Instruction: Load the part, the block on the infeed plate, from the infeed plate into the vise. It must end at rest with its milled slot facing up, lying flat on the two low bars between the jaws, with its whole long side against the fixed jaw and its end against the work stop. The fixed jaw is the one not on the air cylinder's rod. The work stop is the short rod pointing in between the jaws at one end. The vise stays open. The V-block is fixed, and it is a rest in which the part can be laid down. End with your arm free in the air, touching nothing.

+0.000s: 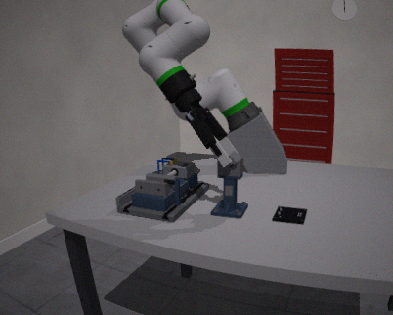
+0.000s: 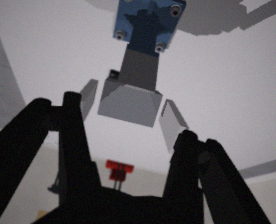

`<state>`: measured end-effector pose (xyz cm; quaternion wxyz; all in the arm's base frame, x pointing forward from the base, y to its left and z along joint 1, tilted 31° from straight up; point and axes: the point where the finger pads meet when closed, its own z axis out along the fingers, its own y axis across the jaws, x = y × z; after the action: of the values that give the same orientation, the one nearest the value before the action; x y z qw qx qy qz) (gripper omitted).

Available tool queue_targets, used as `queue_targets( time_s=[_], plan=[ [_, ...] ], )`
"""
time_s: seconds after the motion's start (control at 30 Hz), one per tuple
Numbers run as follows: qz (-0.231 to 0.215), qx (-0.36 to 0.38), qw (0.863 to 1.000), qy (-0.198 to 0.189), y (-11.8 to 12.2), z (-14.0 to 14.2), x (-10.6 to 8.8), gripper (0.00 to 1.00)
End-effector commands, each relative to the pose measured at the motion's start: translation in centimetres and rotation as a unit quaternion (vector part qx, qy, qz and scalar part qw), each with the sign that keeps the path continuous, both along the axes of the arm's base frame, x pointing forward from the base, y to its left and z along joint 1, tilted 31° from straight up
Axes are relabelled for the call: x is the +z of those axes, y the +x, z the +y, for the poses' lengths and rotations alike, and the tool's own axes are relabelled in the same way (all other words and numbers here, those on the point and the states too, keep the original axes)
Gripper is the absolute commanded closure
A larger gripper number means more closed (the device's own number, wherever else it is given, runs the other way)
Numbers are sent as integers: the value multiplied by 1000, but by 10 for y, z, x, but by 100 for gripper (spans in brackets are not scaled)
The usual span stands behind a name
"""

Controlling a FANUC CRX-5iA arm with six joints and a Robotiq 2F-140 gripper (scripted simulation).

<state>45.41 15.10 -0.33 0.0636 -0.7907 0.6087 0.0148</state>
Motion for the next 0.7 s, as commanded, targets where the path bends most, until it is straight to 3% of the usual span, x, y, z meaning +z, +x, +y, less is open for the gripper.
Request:
queue_targets(
  time_s=[0.0,0.67],
  plan=[
    [-1,-1,1000,-5,0,0,0,49],
    [-16,-5,998,-62,-1,3,0,49]
  ],
)
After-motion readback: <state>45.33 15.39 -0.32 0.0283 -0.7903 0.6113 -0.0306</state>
